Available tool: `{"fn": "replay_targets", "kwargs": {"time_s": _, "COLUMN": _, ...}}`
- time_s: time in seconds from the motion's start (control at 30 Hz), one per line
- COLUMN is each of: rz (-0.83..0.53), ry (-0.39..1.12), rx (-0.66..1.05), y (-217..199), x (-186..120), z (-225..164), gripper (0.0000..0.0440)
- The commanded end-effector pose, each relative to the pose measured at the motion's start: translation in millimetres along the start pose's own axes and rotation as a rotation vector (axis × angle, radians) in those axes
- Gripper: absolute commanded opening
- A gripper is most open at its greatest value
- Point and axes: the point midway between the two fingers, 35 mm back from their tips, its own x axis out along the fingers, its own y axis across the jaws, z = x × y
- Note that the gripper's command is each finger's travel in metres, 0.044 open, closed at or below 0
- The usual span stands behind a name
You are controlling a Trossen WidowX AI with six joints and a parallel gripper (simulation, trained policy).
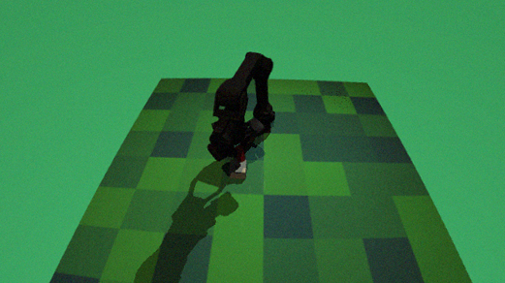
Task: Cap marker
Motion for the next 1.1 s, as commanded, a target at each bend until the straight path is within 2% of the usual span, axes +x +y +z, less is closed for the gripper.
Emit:
{"fn": "replay_targets", "kwargs": {"time_s": 0.0, "rz": -0.013, "ry": -0.002, "rx": 0.012, "y": -1, "x": 2, "z": 9, "gripper": 0.0026}}
{"fn": "replay_targets", "kwargs": {"time_s": 0.37, "rz": -0.038, "ry": -0.001, "rx": 0.058, "y": -7, "x": 6, "z": 23, "gripper": 0.0}}
{"fn": "replay_targets", "kwargs": {"time_s": 1.07, "rz": -0.055, "ry": -0.005, "rx": 0.117, "y": -8, "x": 27, "z": 33, "gripper": 0.0}}
